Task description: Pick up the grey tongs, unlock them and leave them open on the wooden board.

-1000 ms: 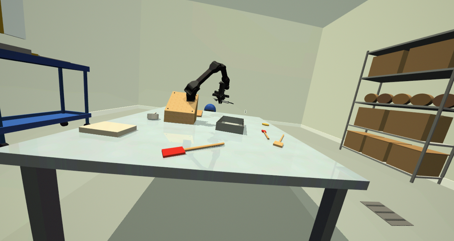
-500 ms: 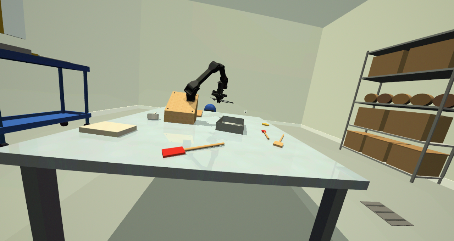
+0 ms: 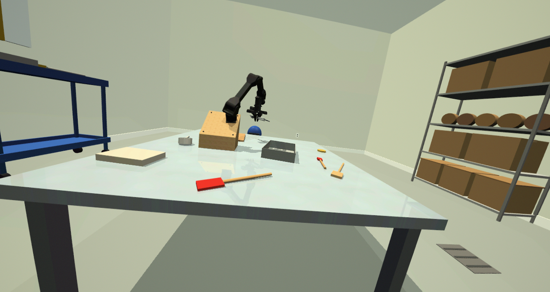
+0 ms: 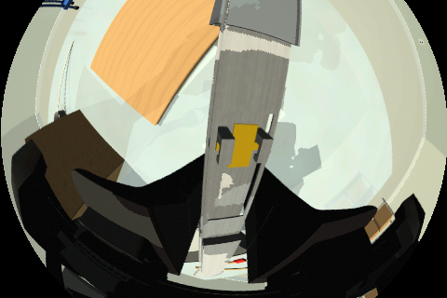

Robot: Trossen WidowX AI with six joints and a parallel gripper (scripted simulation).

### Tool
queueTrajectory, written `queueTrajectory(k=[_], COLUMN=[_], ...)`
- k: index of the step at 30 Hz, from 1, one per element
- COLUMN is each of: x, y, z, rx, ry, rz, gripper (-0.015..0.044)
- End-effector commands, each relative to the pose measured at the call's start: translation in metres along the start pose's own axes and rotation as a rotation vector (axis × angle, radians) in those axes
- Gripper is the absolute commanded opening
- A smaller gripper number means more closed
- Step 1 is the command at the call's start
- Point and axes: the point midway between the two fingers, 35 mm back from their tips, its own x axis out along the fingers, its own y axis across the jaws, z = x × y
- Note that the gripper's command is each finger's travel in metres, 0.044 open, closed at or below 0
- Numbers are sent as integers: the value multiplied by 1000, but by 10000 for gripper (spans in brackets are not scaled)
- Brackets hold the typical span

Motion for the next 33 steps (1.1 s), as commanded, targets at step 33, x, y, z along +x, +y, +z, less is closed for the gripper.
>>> queueTrajectory(k=[33], x=[16], y=[154], z=[168], rx=[514], ry=[23], rz=[29], gripper=[-150])
